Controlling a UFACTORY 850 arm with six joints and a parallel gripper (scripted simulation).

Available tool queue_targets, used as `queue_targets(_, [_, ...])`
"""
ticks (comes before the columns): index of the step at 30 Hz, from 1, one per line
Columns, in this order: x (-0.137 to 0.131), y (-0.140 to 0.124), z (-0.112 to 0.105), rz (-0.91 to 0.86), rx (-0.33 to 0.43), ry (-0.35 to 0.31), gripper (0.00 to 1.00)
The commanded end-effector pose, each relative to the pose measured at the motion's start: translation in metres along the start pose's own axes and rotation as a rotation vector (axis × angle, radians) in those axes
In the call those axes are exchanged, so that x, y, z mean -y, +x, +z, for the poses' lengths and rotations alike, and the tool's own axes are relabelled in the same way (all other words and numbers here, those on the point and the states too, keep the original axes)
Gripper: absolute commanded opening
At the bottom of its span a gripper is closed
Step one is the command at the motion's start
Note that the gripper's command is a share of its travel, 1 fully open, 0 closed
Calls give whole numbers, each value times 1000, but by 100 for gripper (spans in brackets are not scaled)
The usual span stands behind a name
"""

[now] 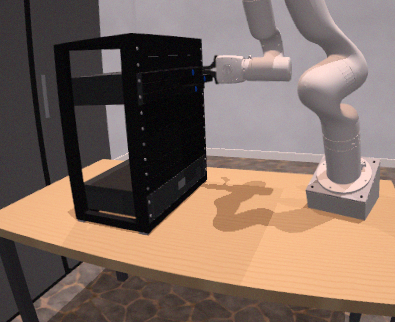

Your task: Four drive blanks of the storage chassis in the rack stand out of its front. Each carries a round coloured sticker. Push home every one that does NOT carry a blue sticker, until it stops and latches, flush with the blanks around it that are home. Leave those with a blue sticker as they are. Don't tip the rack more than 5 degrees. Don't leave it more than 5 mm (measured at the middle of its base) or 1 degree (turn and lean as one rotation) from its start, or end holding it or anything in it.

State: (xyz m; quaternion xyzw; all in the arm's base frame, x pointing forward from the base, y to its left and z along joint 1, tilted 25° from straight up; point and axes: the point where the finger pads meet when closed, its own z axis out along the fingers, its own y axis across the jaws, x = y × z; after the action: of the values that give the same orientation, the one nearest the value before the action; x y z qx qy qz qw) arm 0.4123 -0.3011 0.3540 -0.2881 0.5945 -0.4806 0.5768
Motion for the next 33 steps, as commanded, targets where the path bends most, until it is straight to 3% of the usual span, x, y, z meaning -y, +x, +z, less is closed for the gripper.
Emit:
queue_targets(1, [1, 0, 0, -1, 0, 1, 0])
queue_targets(33, [1, 0, 6, -1, 0, 1, 0])
